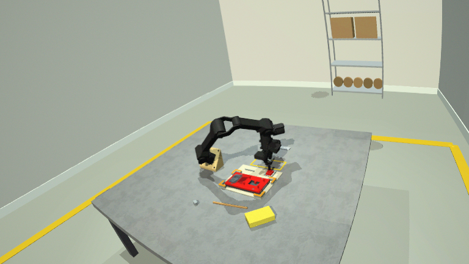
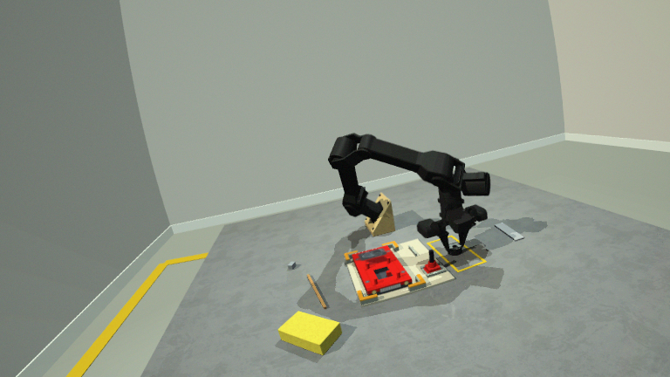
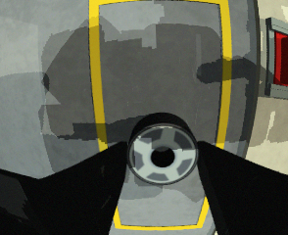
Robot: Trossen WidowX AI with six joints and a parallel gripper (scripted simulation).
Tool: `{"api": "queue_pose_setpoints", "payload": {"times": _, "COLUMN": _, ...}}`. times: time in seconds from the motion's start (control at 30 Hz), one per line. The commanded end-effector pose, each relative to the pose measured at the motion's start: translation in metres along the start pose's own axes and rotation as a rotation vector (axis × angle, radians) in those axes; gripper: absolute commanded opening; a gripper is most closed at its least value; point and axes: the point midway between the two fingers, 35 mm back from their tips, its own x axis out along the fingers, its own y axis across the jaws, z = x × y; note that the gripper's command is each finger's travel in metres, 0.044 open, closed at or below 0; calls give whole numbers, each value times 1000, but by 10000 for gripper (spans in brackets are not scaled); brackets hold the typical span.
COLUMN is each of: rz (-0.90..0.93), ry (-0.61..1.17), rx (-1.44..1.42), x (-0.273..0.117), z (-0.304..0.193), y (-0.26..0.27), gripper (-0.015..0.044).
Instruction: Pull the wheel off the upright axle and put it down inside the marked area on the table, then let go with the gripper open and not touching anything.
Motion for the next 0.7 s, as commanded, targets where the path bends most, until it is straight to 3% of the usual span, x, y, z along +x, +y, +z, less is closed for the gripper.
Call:
{"api": "queue_pose_setpoints", "payload": {"times": 0.0, "rz": 0, "ry": 1, "rx": 1, "x": 0, "z": 0, "y": 0, "gripper": 157}}
{"api": "queue_pose_setpoints", "payload": {"times": 0.17, "rz": 0, "ry": 1, "rx": 1, "x": -3, "z": 0, "y": 0, "gripper": 289}}
{"api": "queue_pose_setpoints", "payload": {"times": 0.4, "rz": -4, "ry": 0, "rx": -9, "x": -58, "z": 0, "y": 1, "gripper": 300}}
{"api": "queue_pose_setpoints", "payload": {"times": 0.53, "rz": -4, "ry": 0, "rx": -9, "x": -60, "z": 0, "y": 1, "gripper": 300}}
{"api": "queue_pose_setpoints", "payload": {"times": 0.67, "rz": -2, "ry": -3, "rx": -18, "x": -78, "z": -34, "y": -11, "gripper": 405}}
